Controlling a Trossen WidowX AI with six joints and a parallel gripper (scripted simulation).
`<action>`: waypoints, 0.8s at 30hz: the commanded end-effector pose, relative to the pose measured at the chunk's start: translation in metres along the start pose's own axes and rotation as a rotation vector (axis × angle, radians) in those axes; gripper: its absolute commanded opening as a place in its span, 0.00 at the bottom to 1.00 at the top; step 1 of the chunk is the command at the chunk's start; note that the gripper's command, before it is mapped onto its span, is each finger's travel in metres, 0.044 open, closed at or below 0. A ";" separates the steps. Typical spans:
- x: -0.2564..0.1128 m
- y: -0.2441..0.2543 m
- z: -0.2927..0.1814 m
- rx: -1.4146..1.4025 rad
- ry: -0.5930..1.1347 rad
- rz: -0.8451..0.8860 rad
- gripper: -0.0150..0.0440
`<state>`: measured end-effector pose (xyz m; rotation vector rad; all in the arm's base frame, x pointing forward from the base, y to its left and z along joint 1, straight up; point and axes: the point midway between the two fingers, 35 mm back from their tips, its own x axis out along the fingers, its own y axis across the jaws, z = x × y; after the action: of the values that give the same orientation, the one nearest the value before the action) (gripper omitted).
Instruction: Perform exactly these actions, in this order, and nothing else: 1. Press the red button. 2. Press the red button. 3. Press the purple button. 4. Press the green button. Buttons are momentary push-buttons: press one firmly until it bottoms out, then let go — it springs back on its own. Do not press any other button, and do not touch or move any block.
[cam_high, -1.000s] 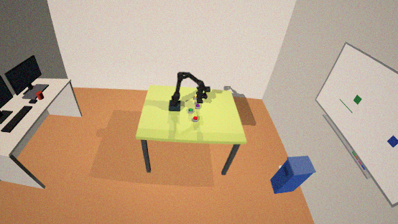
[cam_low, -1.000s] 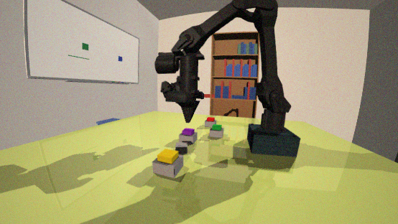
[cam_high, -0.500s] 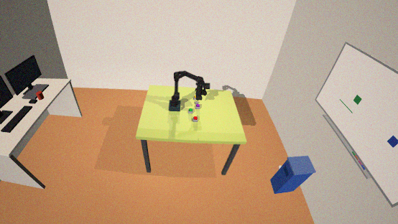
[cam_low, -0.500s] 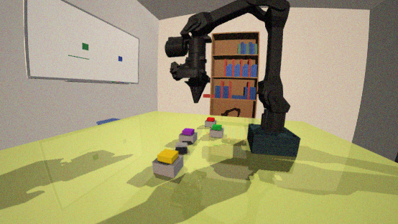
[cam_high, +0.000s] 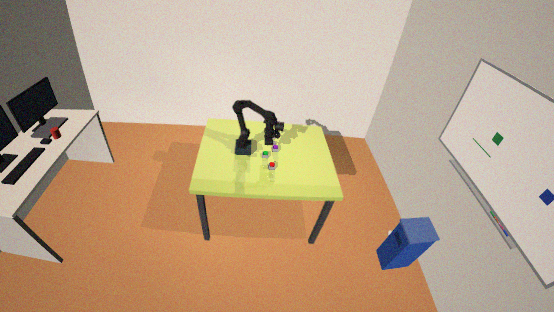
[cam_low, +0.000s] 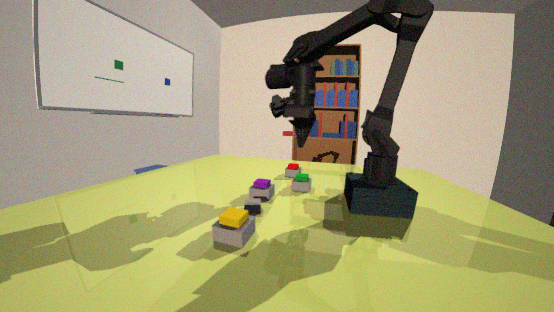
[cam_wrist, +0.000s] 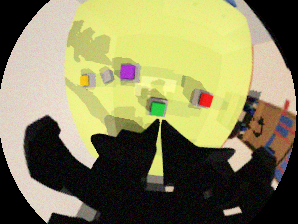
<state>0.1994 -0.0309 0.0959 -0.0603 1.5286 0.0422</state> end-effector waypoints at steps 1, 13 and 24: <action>0.040 0.000 -0.007 -0.004 0.022 0.004 0.29; 0.057 0.000 -0.008 -0.004 0.022 0.004 0.29; 0.075 0.000 -0.008 -0.004 0.022 0.004 0.29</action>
<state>0.1959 -0.0320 0.0280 -0.0571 1.5436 0.0430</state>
